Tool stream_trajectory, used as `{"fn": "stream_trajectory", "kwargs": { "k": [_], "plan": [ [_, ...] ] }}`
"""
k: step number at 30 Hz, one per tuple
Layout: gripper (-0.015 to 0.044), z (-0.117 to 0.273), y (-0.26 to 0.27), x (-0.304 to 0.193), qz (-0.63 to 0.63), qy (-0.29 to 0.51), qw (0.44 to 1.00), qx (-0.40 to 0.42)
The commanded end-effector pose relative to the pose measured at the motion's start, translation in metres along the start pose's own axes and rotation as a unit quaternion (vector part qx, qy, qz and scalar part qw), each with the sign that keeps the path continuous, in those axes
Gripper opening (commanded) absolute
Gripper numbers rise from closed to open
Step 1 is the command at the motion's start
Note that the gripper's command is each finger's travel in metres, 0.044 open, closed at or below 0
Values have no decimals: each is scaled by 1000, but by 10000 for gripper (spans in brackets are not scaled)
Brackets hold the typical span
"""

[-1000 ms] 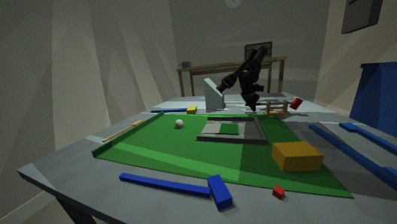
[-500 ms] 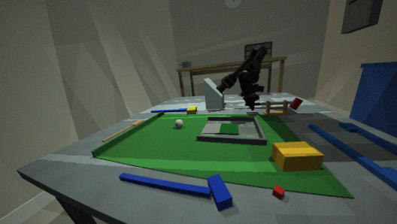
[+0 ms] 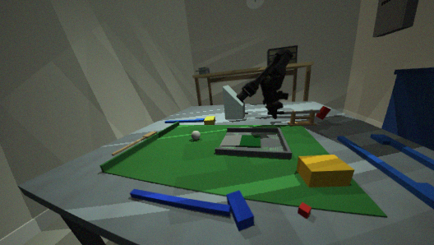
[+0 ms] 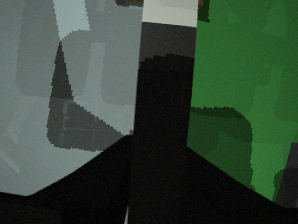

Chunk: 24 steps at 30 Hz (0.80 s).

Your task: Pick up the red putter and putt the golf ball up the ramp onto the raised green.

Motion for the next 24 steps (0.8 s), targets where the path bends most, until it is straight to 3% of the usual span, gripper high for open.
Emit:
{"fn": "stream_trajectory", "kwargs": {
  "k": [1,20,24],
  "plan": [
    [0,13,-4,1,2,4,1000,-3],
    [0,87,-3,24,0,0,1000,-2],
    [0,82,-4,18,-4,7,1000,-1]
  ]
}}
Point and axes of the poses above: the point midway between the two fingers, 35 mm back from their tips, its own z axis back along the fingers, its own y axis across the jaws, x = y × z, the point moved 1 cm from there along z, back along the fingers, and after that the axes turned 6 degrees about z, right-handed, at the moved point
